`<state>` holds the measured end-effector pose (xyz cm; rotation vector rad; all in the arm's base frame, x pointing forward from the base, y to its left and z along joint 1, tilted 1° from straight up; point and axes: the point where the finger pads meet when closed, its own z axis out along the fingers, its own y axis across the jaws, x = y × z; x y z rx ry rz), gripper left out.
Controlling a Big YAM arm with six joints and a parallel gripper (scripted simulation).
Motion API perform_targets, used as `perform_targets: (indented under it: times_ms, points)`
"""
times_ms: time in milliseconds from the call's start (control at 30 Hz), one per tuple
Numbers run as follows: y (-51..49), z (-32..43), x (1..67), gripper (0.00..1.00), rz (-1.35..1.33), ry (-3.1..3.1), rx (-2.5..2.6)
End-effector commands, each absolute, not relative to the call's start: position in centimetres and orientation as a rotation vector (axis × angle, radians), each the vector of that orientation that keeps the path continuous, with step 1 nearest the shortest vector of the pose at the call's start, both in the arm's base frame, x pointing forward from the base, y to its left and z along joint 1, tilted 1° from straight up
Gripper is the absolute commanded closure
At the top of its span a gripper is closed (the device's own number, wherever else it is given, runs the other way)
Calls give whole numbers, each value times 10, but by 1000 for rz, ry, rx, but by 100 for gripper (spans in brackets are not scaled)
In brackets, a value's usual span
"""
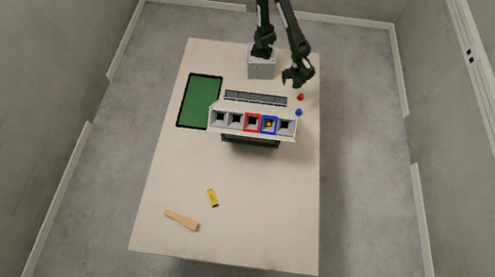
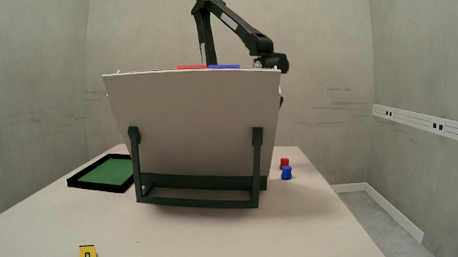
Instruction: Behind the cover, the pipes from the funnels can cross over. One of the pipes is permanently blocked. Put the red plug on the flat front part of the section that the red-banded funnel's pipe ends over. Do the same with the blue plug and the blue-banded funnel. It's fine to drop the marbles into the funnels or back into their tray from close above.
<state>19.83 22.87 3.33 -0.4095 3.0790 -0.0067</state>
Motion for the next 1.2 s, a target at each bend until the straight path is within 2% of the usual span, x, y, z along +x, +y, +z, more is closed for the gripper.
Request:
perform_targets:
  times_ms: [0,167,1167]
  points:
    - [256,13,183,13,-13,3088,-319]
    - [290,-5,157,13,-8,3085,-310]
    - [306,-14,144,13,-45,3120,-286]
